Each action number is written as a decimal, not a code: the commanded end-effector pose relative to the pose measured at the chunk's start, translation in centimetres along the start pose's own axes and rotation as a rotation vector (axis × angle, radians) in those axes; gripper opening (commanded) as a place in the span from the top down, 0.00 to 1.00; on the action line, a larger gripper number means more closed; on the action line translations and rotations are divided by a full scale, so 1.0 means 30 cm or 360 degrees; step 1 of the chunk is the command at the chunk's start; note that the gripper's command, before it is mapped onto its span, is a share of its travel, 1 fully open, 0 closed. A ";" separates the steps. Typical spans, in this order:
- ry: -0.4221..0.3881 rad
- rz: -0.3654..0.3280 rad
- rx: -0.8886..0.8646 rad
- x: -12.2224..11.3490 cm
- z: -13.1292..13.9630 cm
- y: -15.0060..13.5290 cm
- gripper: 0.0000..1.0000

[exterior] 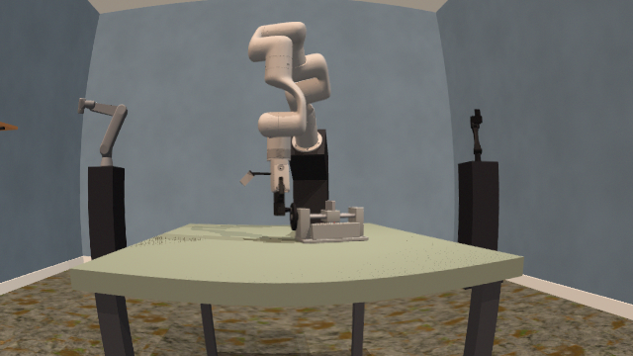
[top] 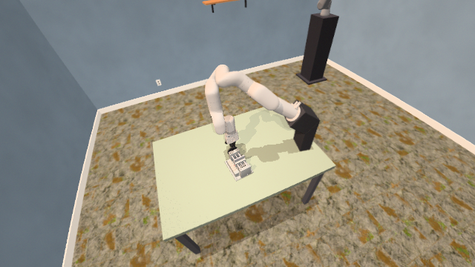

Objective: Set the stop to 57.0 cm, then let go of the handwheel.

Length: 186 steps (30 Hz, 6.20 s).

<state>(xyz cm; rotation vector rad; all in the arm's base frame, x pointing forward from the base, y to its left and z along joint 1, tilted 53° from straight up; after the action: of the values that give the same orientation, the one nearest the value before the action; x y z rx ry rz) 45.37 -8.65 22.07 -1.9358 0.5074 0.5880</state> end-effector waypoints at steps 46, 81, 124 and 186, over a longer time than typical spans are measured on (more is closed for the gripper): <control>0.0002 -0.0006 0.0000 -0.010 -0.003 -0.015 0.94; 0.0002 -0.0006 0.0000 -0.020 -0.006 -0.034 0.94; 0.0002 -0.0005 0.0000 0.028 -0.026 -0.160 0.94; 0.0002 -0.0006 0.0000 0.161 -0.005 -0.026 0.94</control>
<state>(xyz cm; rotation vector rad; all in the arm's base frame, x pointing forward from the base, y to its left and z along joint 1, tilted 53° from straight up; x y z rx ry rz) 50.24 -8.72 20.20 -1.9343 0.5129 0.5922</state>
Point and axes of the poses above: the point where the finger pads meet when closed, its own x axis out along the fingers, its own y axis across the jaws, z = x × y, the point moved 3 cm from there along -x, back along the fingers, and after that the axes turned 9 degrees about -x, right-handed, at the moved point
